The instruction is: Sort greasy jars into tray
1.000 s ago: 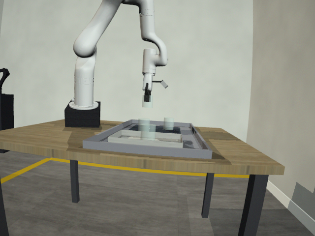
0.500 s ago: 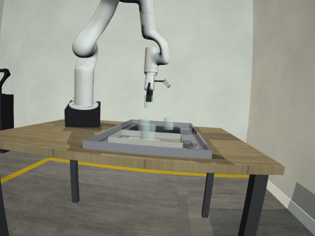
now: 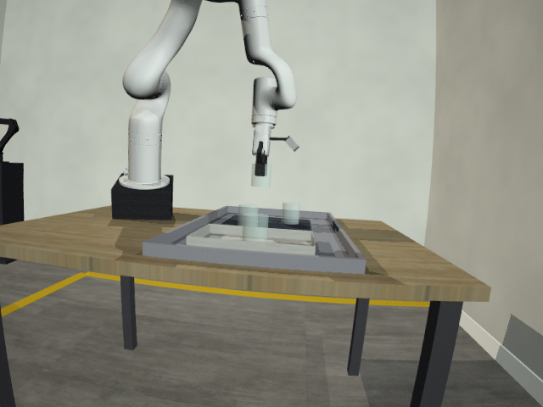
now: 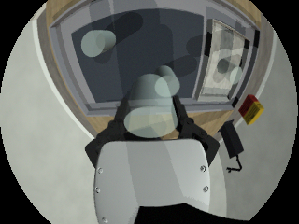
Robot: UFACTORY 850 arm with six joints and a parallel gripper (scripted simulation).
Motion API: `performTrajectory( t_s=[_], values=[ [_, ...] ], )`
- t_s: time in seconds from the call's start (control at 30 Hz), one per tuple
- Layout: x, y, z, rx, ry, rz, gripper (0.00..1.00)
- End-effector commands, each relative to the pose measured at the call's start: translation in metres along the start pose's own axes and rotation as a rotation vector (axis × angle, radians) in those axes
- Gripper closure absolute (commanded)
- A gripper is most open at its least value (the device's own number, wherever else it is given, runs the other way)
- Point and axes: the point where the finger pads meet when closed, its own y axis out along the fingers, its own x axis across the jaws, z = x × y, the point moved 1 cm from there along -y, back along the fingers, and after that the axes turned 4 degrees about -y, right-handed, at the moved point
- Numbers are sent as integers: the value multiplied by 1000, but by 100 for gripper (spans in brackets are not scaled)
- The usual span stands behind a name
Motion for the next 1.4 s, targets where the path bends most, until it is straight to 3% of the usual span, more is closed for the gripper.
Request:
performTrajectory(
  t_s=[0.0, 1.37],
  values=[
    [18, 0, 7, -3, -1, 3, 100],
    [127, 0, 46, -3, -1, 3, 100]
  ],
)
